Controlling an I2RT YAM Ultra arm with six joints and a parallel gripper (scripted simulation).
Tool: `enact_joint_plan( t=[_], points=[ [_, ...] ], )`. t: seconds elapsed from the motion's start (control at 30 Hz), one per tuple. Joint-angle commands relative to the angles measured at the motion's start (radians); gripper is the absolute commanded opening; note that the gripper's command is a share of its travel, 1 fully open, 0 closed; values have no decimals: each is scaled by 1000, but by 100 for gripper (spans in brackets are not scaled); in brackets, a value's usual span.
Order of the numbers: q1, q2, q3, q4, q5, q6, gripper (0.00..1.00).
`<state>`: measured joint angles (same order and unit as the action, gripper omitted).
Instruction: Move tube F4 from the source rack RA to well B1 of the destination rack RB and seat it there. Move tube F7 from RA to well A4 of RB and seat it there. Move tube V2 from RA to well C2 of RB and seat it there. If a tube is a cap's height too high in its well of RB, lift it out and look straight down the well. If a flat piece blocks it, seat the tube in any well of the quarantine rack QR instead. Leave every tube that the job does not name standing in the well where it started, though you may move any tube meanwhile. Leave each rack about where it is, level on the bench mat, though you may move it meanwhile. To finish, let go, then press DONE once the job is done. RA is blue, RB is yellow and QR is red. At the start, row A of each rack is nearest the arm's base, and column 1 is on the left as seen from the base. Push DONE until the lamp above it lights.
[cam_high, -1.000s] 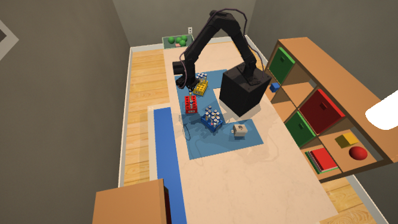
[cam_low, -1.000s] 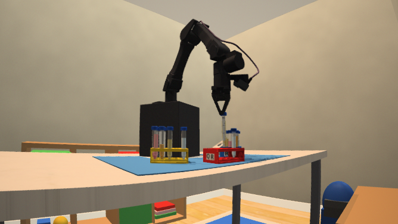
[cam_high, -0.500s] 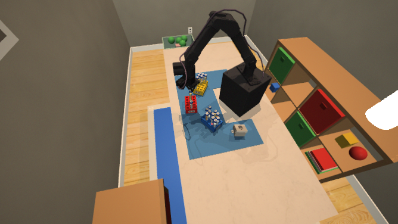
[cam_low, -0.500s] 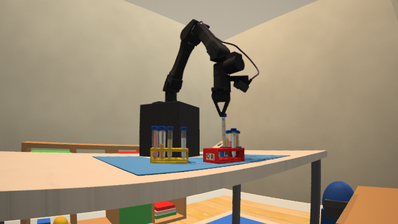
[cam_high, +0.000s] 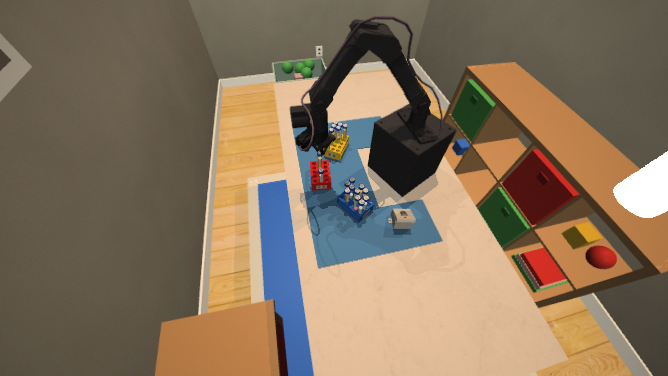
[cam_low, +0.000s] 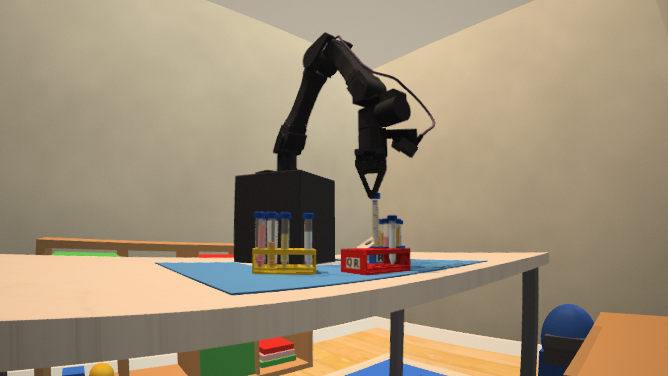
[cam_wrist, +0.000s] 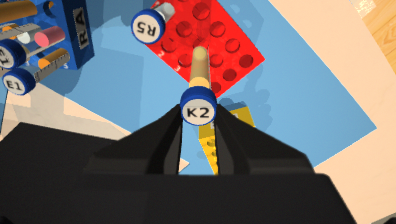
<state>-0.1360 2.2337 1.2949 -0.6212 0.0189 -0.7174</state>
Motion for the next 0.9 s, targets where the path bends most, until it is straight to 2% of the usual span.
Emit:
enact_joint_plan(
  t=[0.0, 0.2, 0.87],
  points=[
    [-10, 14, 1, 18, -2, -7, 0],
    [-12, 17, -23, 24, -2, -8, 0],
    [-15, 35, 16, 42, -2, -13, 0]
  ],
)
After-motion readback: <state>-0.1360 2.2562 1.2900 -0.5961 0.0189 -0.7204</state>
